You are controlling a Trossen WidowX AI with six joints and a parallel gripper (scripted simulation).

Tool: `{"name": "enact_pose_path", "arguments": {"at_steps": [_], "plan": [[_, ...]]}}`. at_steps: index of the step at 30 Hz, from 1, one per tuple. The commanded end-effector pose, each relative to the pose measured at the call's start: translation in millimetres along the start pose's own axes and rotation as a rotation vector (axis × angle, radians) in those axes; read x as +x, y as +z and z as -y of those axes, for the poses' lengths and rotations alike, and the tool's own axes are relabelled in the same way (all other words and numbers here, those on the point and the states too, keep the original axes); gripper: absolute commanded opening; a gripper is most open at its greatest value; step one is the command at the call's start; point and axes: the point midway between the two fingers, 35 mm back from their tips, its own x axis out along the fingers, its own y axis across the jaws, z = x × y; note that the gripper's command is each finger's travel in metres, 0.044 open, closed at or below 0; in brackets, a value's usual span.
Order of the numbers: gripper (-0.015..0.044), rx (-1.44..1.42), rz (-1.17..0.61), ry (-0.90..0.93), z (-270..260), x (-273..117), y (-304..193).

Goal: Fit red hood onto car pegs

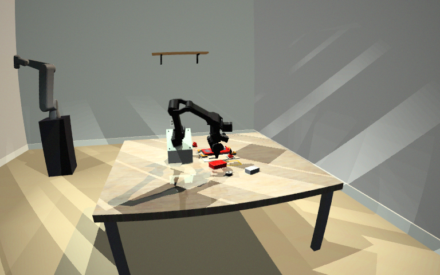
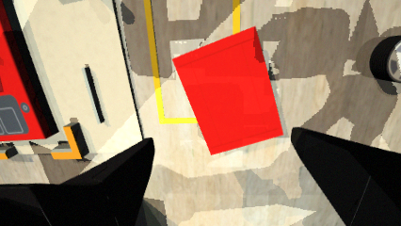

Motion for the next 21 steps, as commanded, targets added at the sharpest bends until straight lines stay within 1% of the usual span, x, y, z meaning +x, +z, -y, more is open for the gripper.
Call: {"name": "enact_pose_path", "arguments": {"at_steps": [1,21], "plan": [[0.044,-0.298,-0.041,-0.108,3.4,-8.8,14.6],[0.044,-0.298,-0.04,-0.107,3.9,-2.7,15.1]]}}
